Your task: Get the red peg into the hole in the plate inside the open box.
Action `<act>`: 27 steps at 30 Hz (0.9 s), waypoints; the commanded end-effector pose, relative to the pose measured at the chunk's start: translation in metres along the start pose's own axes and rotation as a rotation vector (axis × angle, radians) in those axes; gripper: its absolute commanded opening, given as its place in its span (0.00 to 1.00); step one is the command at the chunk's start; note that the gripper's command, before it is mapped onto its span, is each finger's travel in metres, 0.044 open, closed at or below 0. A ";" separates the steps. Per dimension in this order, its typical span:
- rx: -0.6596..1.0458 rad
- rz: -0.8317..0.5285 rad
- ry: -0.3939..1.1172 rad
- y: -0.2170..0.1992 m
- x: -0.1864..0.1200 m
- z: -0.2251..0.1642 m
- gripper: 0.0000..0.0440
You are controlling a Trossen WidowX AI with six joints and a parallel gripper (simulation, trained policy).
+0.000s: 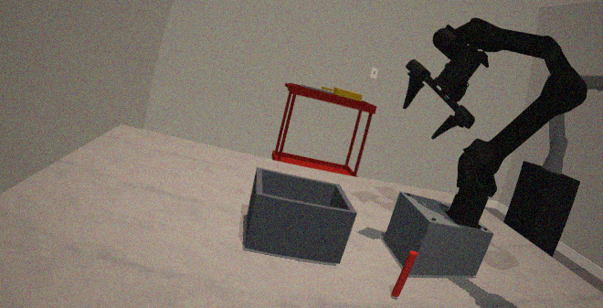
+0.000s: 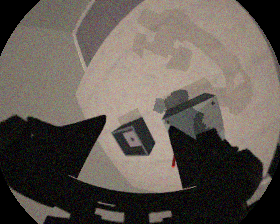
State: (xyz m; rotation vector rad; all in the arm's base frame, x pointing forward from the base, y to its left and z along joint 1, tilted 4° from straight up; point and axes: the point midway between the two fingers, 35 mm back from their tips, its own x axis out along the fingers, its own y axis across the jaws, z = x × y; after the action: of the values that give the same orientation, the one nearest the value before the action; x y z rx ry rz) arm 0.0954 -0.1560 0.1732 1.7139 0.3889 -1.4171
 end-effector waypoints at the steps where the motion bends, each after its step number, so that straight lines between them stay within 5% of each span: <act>1: -0.070 -0.055 0.022 0.003 0.003 -0.018 1.00; 27: -0.630 -0.242 0.082 -0.022 0.009 -0.144 1.00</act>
State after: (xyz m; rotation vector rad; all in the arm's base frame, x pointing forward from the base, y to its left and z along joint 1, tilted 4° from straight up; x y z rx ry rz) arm 0.1726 -0.0480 0.1604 1.2903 0.9527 -1.2175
